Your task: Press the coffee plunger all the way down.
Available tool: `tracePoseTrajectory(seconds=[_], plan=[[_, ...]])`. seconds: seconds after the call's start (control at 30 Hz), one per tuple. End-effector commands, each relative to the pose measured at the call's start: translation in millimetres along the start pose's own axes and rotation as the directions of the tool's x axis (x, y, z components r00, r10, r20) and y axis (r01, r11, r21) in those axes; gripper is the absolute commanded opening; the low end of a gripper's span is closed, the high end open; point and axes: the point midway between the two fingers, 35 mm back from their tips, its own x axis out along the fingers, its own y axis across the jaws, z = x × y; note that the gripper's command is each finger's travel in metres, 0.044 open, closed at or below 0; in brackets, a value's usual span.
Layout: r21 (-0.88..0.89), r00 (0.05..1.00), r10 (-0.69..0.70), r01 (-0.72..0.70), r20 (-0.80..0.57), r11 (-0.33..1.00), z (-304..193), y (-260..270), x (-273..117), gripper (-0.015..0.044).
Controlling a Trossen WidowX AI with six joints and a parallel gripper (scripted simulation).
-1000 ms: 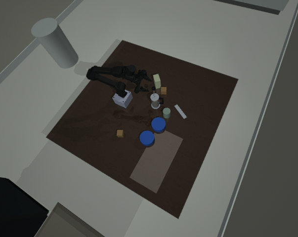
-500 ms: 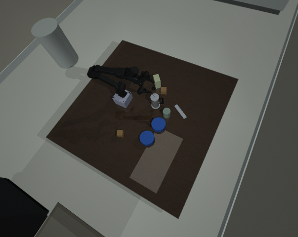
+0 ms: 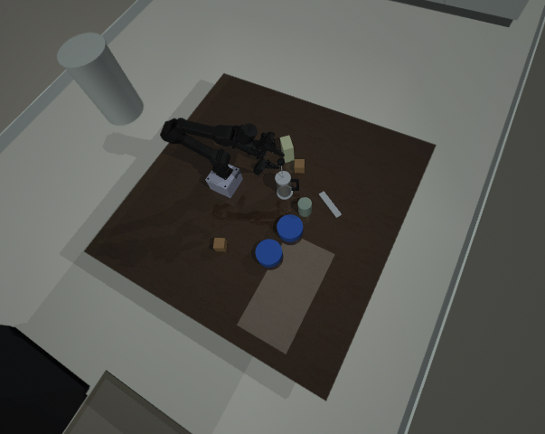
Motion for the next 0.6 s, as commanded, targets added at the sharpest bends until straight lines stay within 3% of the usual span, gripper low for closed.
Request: tracePoseTrajectory(seconds=[0.0,0.1,0.57], plan=[[-0.006,1.0,0.003,-0.003,-0.005,1.0,-2.5,0.5,1.1,0.0204],[-0.006,1.0,0.003,-0.003,-0.005,1.0,-2.5,0.5,1.1,0.0125],[-0.006,1.0,0.003,-0.003,-0.005,1.0,-5.3,0.5,4.1,0.0125]])
